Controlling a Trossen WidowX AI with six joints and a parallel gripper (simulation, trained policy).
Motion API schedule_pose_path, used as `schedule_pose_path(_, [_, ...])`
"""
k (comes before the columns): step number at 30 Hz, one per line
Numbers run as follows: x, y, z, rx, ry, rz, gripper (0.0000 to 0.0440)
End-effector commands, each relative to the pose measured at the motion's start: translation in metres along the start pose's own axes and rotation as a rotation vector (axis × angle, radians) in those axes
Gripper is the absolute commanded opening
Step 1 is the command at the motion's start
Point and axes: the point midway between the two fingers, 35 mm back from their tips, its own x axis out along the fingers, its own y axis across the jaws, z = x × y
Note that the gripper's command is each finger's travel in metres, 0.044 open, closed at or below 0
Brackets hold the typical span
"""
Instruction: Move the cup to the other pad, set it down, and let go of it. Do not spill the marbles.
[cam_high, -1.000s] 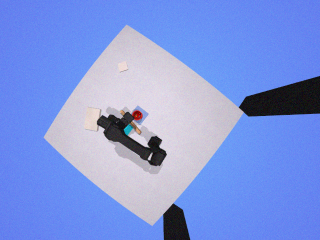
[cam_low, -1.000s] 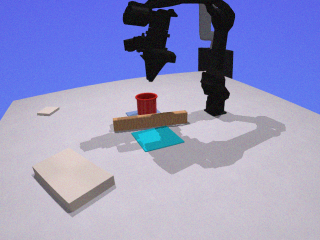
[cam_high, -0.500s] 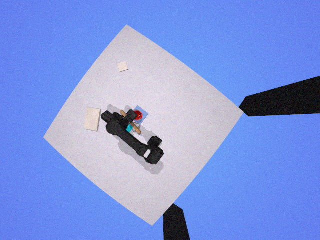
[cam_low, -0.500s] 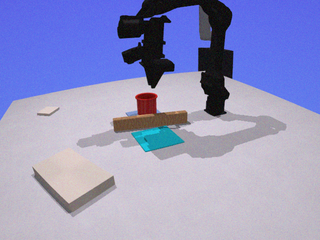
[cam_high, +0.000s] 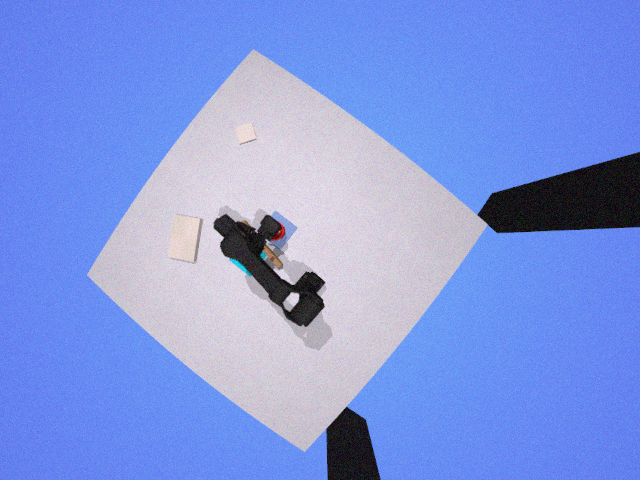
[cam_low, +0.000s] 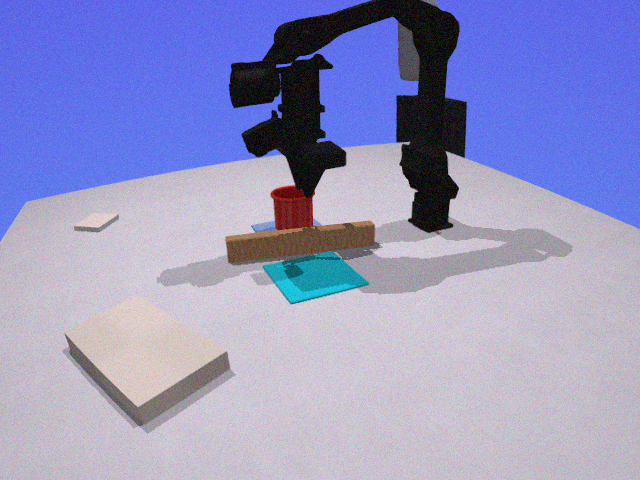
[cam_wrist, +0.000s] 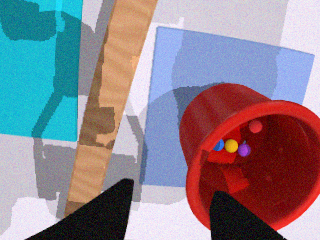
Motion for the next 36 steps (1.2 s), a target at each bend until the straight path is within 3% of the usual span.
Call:
schedule_pose_path(1, [0.012, -0.003, -0.002, -0.017, 0.026, -0.004, 0.0158])
schedule_pose_path(15, [0.061, -0.008, -0.005, -0.134, 0.066, 0.017, 0.0164])
schedule_pose_path(23, [0.073, -0.010, -0.005, -0.241, 0.062, 0.024, 0.0011])
schedule_pose_path(36, [0.052, -0.013, 0.008, -0.347, 0.002, 0.030, 0.0009])
